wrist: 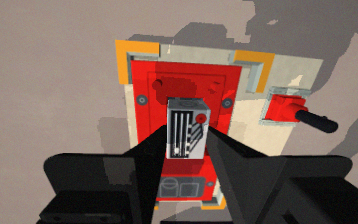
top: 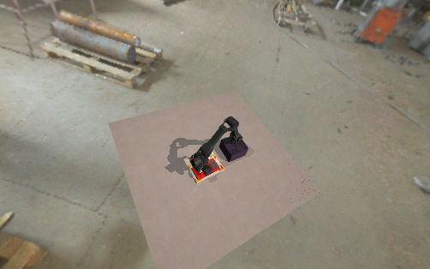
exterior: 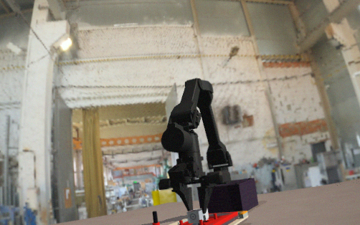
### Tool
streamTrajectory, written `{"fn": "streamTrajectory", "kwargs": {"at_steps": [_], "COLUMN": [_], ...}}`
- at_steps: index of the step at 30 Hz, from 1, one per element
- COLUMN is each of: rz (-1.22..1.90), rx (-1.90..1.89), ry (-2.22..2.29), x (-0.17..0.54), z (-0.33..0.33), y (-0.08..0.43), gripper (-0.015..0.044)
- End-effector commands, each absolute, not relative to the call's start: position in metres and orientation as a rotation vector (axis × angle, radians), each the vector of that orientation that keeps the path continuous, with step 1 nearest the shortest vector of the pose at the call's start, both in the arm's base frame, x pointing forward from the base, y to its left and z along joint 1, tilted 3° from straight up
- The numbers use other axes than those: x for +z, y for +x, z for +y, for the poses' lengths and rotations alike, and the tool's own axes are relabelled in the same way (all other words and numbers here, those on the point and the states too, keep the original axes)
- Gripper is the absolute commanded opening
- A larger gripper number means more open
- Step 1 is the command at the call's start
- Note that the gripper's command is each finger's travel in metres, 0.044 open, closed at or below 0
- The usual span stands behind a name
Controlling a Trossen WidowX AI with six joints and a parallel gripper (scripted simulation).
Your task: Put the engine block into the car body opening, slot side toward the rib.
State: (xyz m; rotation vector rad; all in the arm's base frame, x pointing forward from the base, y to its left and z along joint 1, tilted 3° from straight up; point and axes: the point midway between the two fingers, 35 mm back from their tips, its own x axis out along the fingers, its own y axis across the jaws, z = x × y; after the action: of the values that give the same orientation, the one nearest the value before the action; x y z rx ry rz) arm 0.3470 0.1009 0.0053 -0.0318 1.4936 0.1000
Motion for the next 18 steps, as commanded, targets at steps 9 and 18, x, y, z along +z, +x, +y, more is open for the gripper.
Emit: {"fn": "streamTrajectory", "kwargs": {"at_steps": [9, 18], "rz": [1.492, 1.492], "rx": [0.094, 0.093], "ry": [-0.031, -0.03], "x": [0.0034, 0.002], "z": [0.1005, 0.1007], "y": [0.3473, 0.3474], "gripper": [0.0159, 0.0159]}}
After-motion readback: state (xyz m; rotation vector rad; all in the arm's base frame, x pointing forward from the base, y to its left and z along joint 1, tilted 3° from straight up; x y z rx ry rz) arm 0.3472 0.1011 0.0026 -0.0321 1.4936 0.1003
